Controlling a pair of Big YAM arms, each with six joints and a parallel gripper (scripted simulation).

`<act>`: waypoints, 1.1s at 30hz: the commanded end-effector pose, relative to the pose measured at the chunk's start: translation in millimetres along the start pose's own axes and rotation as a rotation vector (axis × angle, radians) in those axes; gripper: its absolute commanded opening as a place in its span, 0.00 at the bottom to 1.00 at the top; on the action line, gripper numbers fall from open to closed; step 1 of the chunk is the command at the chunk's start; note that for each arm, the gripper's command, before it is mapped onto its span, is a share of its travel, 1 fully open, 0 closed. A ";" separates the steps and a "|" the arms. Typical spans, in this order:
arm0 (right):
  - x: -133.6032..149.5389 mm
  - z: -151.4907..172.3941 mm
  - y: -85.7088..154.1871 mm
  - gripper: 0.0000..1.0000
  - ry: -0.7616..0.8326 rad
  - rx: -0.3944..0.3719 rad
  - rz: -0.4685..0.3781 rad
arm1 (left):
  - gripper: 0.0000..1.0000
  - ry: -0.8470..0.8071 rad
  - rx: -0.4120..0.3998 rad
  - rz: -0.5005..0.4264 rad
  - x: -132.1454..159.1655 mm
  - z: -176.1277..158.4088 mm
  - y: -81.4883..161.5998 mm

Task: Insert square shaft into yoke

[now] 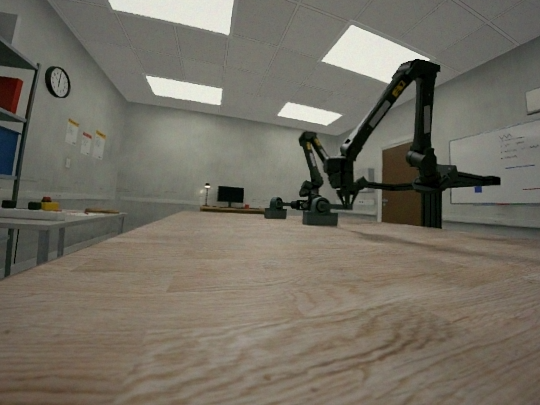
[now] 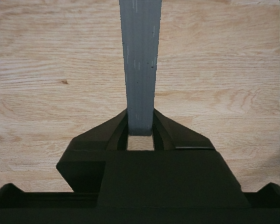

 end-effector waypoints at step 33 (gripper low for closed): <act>-2.5 16.9 8.1 0.47 -0.256 0.014 0.165 | 0.18 -0.001 -0.006 0.000 -1.2 4.7 -1.1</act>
Point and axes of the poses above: on each arm, the point where the finger pads meet when closed, its own y axis back along the fingers, its own z axis across the jaws, x = y × z, the point moved 4 cm from there along y, back along the fingers, and after that the axes turned 2 degrees about -y, right-handed, at the moved point
